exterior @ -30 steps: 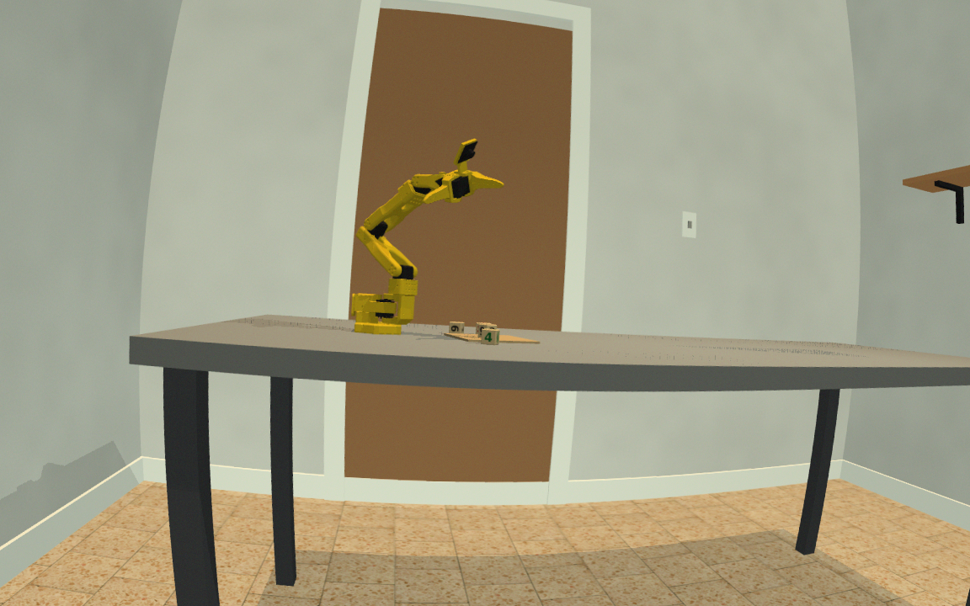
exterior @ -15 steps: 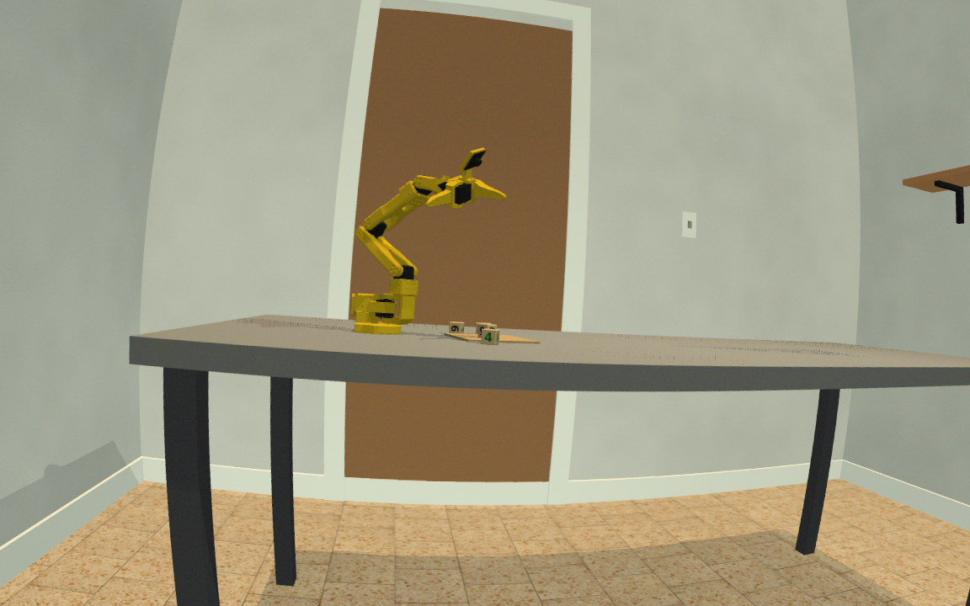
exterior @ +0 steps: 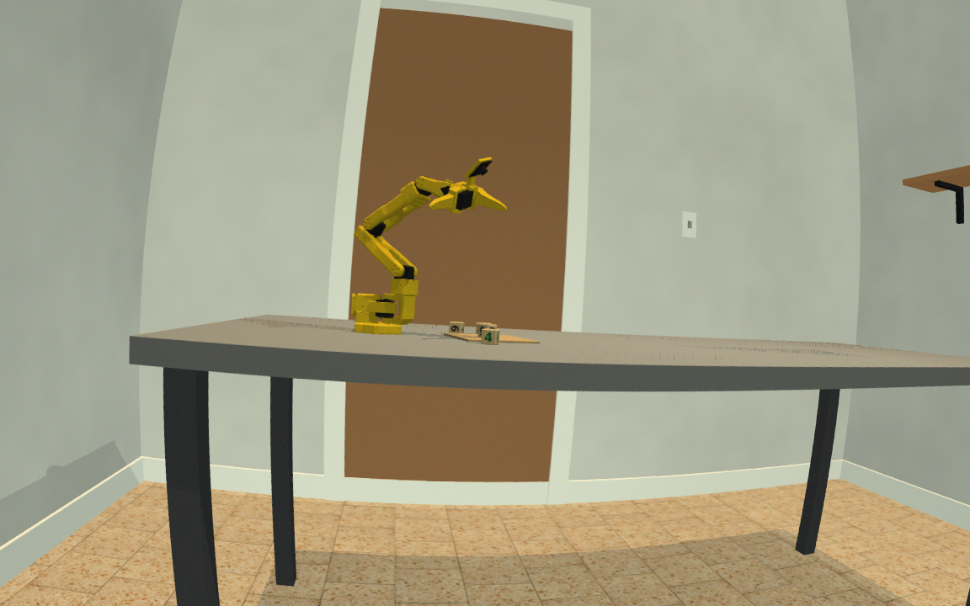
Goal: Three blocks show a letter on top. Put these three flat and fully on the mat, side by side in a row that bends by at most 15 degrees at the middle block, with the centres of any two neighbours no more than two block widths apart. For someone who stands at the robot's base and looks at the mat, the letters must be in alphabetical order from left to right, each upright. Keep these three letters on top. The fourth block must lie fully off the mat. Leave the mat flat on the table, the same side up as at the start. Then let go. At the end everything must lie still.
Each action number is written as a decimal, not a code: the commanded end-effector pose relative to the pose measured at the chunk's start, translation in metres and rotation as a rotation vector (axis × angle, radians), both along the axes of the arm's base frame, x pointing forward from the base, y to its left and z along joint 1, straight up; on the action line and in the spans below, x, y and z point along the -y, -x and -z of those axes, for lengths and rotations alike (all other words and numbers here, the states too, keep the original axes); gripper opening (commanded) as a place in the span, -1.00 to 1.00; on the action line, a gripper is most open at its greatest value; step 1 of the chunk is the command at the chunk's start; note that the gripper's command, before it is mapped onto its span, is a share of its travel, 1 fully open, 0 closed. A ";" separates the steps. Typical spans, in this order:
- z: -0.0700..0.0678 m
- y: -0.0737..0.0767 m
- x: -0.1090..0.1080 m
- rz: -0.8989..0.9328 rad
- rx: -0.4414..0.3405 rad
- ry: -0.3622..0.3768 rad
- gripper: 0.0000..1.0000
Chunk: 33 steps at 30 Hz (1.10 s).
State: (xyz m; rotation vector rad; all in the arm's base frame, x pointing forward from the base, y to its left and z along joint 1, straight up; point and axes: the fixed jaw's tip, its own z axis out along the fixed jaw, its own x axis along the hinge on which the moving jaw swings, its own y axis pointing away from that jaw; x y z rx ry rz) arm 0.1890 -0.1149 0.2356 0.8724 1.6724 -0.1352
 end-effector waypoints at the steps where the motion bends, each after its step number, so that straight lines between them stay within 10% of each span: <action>1: -0.006 0.000 -0.003 -0.016 0.014 0.022 1.00; 33: 0.029 -0.002 -0.035 -0.195 -0.227 0.004 1.00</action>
